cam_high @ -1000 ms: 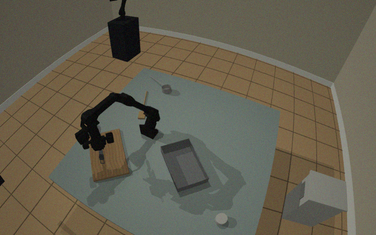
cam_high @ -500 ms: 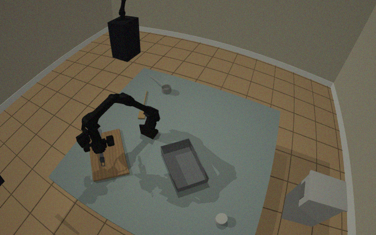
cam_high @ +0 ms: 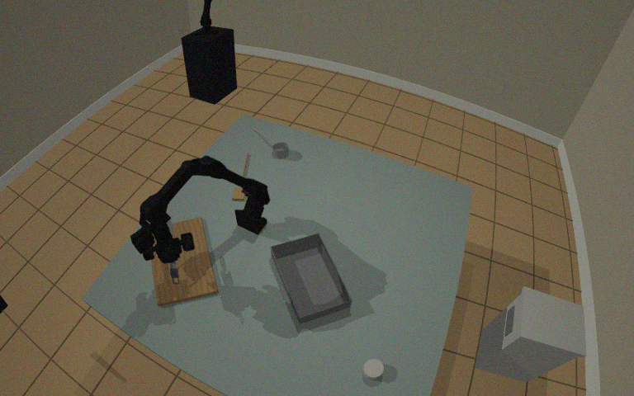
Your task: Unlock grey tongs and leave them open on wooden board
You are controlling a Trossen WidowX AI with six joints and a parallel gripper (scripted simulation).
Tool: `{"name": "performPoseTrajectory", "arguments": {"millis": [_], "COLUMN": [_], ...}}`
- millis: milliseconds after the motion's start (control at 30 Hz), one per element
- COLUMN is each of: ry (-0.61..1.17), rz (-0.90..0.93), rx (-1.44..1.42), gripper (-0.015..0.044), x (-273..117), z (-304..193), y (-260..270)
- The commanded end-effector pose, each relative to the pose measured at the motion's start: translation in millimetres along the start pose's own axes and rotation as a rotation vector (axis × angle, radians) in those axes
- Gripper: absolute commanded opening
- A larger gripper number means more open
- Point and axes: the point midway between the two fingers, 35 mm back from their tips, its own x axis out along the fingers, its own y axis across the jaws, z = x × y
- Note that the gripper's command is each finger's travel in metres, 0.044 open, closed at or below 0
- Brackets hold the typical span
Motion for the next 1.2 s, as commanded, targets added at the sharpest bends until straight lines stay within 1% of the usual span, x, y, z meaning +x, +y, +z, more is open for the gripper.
{"name": "performPoseTrajectory", "arguments": {"millis": [0,900,1133,1167], "ry": [0.008,0.009,0.009,0.002], "rz": [0.001,0.002,0.002,0.001], "rx": [-0.006,-0.006,-0.006,0.000], "gripper": [-0.0150,-0.0150,-0.0150,-0.0124], "x": [8.7,52.5,53.5,51.4], "z": [-1.4,-4.3,-4.4,-3.0], "y": [1.0,6.6,6.8,5.8]}}
